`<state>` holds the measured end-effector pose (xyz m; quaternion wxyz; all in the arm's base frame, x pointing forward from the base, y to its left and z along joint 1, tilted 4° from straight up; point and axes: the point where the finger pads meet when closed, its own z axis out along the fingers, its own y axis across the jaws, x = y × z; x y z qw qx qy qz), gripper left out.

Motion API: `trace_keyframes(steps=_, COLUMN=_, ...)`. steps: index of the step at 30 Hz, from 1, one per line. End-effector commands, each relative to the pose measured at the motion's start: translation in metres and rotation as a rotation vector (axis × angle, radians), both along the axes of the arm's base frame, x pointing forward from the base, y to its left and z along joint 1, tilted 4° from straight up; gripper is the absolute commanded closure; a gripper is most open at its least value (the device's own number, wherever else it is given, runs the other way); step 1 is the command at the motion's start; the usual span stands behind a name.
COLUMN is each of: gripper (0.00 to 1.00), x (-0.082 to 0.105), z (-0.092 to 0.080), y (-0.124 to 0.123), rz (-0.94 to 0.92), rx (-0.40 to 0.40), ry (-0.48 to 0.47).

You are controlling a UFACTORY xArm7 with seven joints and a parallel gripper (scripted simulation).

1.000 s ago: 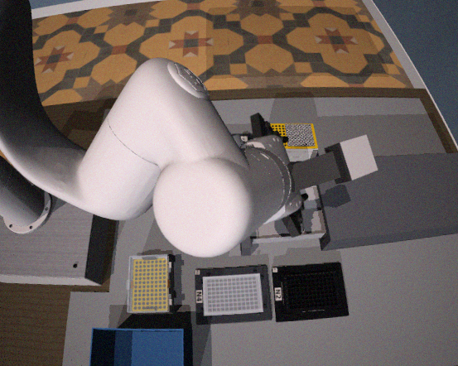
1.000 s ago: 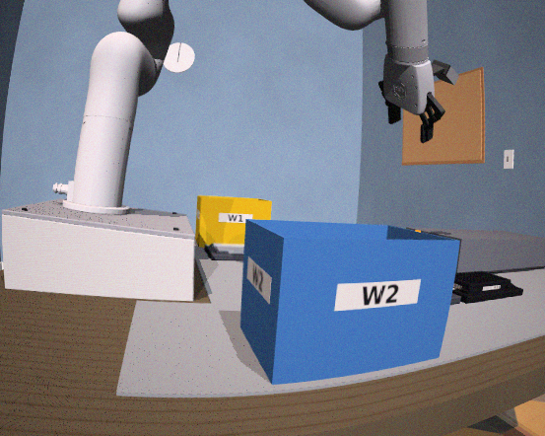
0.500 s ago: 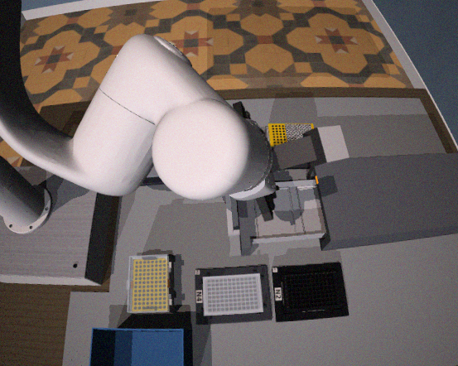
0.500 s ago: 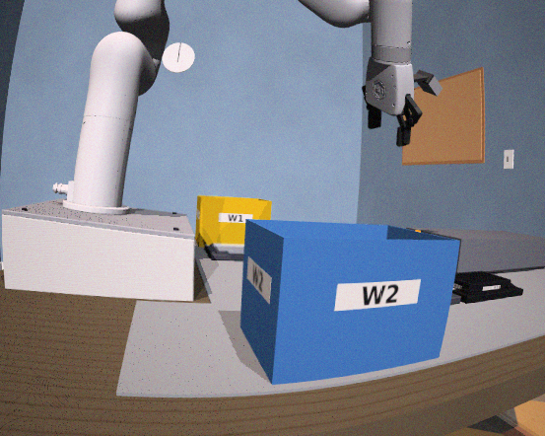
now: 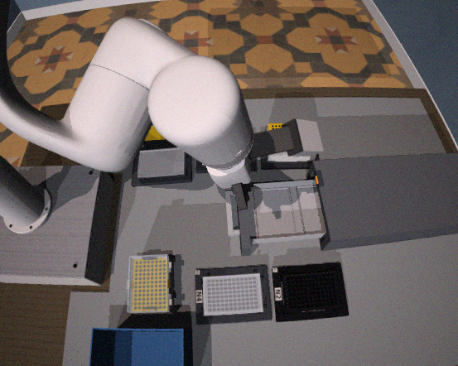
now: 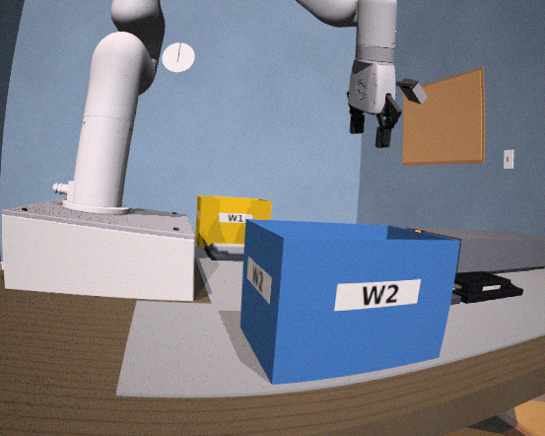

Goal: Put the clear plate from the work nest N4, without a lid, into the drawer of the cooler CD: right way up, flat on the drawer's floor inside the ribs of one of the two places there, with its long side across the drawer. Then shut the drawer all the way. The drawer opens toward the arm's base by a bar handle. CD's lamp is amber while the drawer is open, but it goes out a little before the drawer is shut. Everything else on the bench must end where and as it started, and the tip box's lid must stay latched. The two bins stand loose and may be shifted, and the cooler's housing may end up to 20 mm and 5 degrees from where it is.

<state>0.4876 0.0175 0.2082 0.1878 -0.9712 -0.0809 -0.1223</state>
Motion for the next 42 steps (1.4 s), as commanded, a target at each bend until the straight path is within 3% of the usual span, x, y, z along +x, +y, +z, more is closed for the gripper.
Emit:
trace_keyframes(steps=1, gripper=0.00, x=-0.015, z=-0.004, y=0.004, rz=-0.019, rx=-0.067, ry=0.056)
trace_keyframes(steps=10, gripper=0.00, x=-0.039, z=-0.012, y=0.007, rz=-0.051, rx=-0.167, ry=0.114)
trace_keyframes(steps=17, gripper=0.00, x=-0.063, z=-0.018, y=0.005, rz=-0.102, rx=-0.305, ry=0.154)
trace_keyframes(steps=19, gripper=0.00, x=-0.063, z=-0.018, y=0.005, rz=-0.102, rx=-0.305, ry=0.154)
trace_keyframes(steps=22, gripper=0.00, x=-0.075, z=-0.020, y=0.003, rz=-0.135, rx=-0.384, ry=0.160)
trace_keyframes(steps=40, gripper=0.00, x=-0.075, z=-0.020, y=0.003, rz=-0.135, rx=-0.384, ry=0.160)
trace_keyframes(steps=42, gripper=0.00, x=-0.071, z=-0.024, y=-0.006, rz=-0.123, rx=-0.386, ry=0.158)
